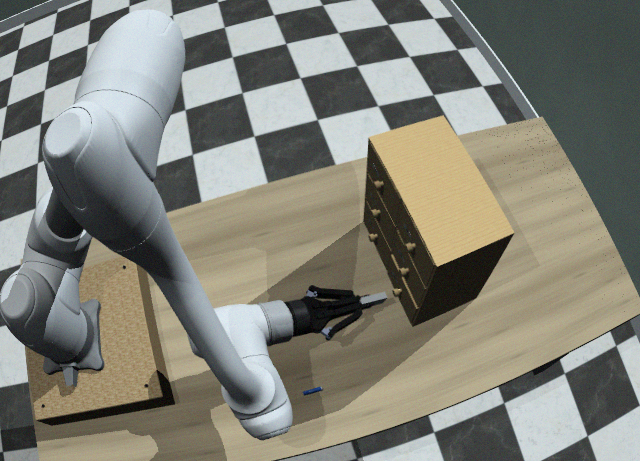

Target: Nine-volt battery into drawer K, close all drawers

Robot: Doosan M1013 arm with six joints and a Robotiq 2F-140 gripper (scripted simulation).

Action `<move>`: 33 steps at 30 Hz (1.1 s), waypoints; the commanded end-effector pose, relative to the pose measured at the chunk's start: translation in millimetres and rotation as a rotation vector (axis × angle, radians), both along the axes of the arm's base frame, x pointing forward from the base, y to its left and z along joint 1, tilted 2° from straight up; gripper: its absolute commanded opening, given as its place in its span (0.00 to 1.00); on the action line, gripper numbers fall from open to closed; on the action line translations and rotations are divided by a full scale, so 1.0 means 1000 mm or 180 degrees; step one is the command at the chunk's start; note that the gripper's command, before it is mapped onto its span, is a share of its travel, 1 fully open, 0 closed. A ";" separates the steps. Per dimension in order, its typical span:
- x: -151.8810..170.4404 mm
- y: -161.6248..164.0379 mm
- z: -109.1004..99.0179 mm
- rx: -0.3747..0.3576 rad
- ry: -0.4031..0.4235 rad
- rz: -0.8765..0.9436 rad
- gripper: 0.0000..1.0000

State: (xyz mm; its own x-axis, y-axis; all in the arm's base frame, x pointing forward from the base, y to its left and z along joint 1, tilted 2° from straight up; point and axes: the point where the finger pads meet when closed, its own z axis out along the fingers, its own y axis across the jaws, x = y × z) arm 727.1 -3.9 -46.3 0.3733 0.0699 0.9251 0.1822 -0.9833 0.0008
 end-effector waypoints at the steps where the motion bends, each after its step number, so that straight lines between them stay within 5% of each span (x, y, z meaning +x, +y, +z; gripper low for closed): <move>1: -0.018 -0.004 0.003 -0.0004 -0.0016 0.0001 0.00; 9: -0.026 -0.006 0.011 -0.0003 -0.0016 0.0001 0.00; 22: -0.066 -0.013 0.094 -0.0003 -0.0016 0.0001 0.00; 33: -0.068 -0.013 0.097 -0.0007 0.0008 0.0002 0.00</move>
